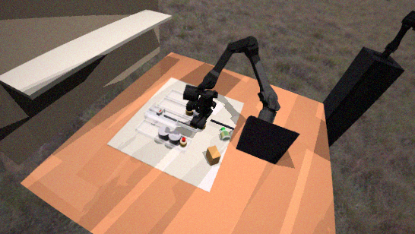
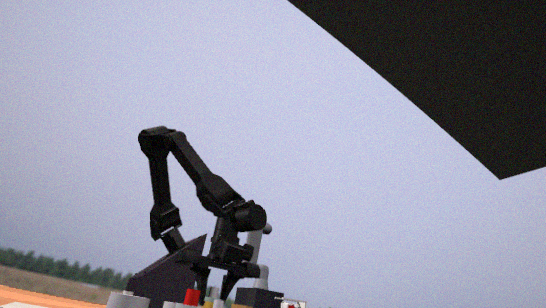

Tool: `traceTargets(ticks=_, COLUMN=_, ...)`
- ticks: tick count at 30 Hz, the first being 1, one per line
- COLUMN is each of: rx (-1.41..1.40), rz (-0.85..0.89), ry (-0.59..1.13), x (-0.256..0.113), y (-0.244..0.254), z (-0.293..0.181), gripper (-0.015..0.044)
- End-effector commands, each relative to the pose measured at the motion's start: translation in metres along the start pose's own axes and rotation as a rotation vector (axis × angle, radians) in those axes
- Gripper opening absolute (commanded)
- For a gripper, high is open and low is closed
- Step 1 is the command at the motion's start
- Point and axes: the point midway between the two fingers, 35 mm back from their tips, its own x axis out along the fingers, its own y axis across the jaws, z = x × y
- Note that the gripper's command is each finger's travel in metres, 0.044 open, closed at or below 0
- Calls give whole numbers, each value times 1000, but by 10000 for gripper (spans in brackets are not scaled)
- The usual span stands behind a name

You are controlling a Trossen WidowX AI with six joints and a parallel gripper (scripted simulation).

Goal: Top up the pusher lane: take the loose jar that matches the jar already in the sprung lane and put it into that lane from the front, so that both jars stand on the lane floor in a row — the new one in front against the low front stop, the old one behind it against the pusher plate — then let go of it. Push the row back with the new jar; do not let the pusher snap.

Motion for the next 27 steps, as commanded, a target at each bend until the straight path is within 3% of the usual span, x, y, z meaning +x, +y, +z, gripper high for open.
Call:
traceTargets(ticks=1, rx=-6, rz=-4, ry=-1, x=0, y=-1, z=2, gripper=0)
traceTargets(ticks=27, rx=-6, rz=-4, ry=-2, x=1, y=0, z=12, gripper=0)
